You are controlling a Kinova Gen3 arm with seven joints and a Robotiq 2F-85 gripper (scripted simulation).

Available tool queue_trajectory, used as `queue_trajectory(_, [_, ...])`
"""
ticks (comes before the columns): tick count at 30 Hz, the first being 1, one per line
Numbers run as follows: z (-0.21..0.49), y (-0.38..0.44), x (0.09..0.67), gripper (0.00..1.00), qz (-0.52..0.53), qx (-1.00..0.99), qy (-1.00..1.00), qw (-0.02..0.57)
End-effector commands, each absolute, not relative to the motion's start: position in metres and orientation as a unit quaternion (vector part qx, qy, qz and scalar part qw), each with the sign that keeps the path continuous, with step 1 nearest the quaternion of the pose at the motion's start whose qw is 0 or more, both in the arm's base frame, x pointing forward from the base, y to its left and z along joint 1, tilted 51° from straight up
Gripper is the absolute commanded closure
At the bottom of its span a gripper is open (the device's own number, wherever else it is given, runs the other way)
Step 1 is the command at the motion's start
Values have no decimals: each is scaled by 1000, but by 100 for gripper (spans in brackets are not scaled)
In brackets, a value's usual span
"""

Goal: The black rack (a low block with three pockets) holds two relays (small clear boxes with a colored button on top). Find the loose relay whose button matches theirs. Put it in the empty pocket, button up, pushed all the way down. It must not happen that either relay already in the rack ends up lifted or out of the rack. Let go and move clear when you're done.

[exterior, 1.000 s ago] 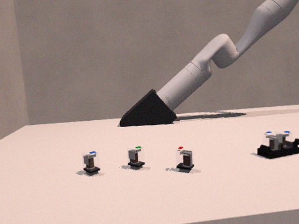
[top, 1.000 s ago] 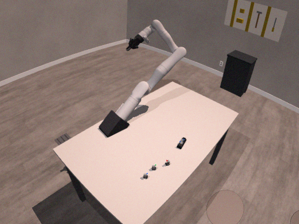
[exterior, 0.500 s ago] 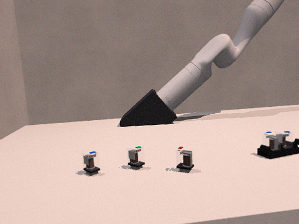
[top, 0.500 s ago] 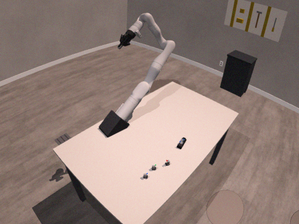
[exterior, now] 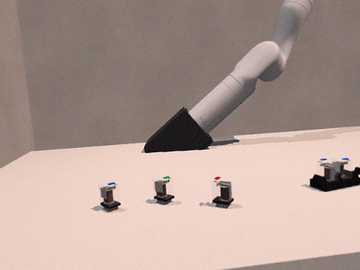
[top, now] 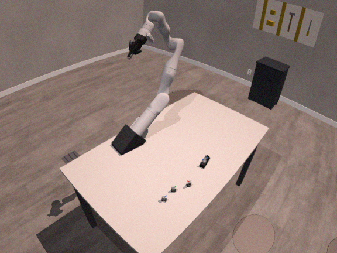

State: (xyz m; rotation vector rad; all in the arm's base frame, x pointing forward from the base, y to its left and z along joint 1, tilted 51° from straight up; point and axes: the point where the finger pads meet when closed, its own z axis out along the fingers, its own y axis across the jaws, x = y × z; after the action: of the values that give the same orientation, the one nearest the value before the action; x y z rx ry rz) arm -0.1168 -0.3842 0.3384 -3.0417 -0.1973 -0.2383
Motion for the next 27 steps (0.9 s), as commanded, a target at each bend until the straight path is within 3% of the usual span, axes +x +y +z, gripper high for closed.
queue_trajectory(1, [324, -396, -100, 100, -93, -990, -86, 54])
queue_trajectory(27, [200, -453, 93, 100, -153, -971, -95, 157])
